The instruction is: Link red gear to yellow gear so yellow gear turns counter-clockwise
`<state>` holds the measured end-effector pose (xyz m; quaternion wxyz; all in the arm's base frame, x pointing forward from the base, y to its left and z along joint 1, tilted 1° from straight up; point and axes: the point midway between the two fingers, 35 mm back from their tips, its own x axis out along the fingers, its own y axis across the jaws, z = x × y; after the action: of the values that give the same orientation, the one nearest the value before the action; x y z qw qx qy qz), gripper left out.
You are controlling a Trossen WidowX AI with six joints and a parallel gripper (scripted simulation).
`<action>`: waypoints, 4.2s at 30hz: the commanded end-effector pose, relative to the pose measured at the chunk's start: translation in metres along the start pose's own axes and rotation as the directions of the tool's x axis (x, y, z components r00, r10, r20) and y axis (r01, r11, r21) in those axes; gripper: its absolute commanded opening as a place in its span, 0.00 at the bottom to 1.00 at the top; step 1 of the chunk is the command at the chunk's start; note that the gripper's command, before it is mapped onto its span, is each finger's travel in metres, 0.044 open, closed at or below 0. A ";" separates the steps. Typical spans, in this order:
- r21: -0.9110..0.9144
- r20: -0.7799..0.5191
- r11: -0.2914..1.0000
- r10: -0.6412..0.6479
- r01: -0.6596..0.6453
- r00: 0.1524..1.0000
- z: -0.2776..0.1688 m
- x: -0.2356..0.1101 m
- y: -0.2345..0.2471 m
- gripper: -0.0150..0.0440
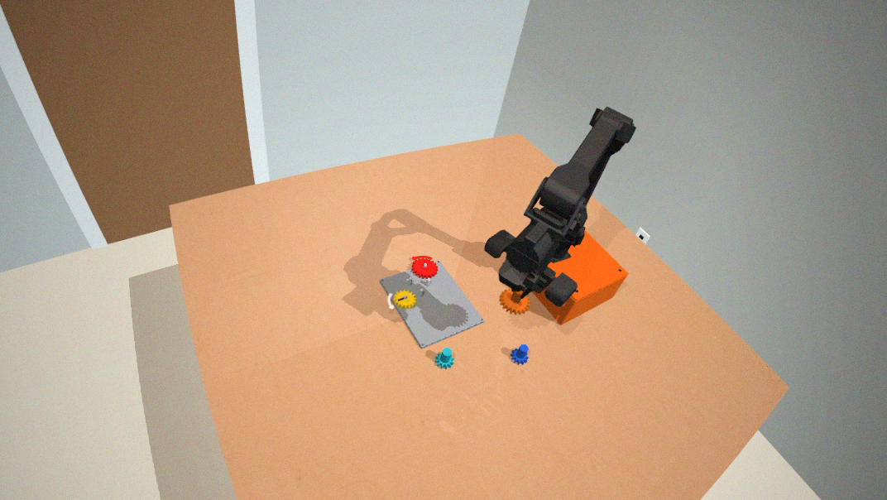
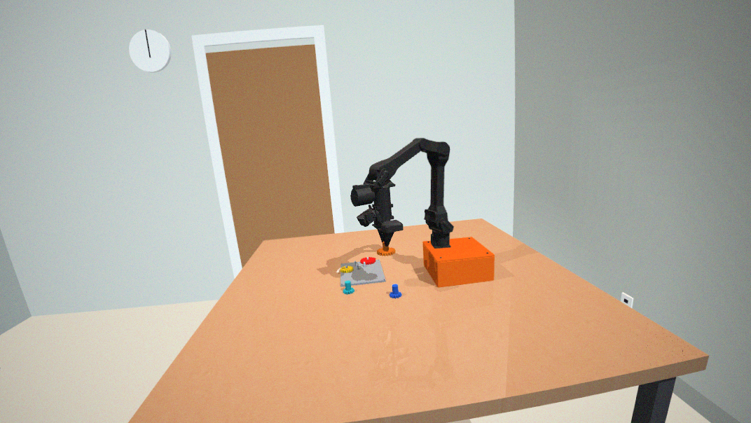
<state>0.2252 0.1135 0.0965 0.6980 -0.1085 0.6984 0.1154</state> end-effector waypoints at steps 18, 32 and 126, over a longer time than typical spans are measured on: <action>0.056 -0.015 0.998 -0.007 0.008 1.000 0.009 0.001 -0.027 0.25; 0.078 -0.032 0.997 -0.002 0.005 0.999 0.020 0.012 -0.054 0.25; 0.006 0.006 1.000 -0.019 0.019 1.000 0.048 0.069 -0.246 0.25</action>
<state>0.3481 -0.1036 0.0249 0.7030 -0.1098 0.6947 0.1054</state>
